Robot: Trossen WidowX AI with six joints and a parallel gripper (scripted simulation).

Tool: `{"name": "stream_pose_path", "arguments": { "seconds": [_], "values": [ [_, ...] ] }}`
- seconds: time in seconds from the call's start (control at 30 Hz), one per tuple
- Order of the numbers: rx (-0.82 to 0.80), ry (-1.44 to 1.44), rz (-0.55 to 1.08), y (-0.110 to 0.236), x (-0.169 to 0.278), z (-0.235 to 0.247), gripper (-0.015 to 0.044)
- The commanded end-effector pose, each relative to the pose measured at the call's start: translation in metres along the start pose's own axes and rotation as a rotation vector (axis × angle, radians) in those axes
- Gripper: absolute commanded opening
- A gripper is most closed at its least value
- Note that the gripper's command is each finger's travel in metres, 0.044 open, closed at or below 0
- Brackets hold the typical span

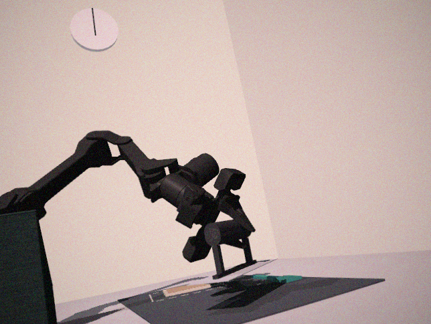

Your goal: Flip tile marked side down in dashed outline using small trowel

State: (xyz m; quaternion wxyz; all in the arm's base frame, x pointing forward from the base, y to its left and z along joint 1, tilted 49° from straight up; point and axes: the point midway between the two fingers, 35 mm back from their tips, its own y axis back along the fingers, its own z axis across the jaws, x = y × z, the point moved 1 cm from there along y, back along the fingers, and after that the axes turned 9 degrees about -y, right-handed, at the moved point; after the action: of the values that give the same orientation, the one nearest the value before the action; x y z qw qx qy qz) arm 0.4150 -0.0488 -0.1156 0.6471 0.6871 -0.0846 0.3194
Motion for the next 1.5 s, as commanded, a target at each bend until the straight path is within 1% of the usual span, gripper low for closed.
{"name": "stream_pose_path", "arguments": {
  "seconds": [0.0,0.2,0.4,1.2,1.47],
  "values": [
    [-0.030,-0.051,-0.069,-0.015,-0.010,0.008,0.0000],
    [-0.053,-0.097,-0.131,-0.028,-0.020,0.013,0.0000],
    [-0.053,-0.097,-0.131,-0.028,-0.020,0.012,0.0000],
    [-0.049,-0.099,-0.131,-0.053,-0.024,-0.014,0.0000],
    [-0.049,-0.099,-0.131,-0.053,-0.024,-0.014,0.0210]
  ]
}}
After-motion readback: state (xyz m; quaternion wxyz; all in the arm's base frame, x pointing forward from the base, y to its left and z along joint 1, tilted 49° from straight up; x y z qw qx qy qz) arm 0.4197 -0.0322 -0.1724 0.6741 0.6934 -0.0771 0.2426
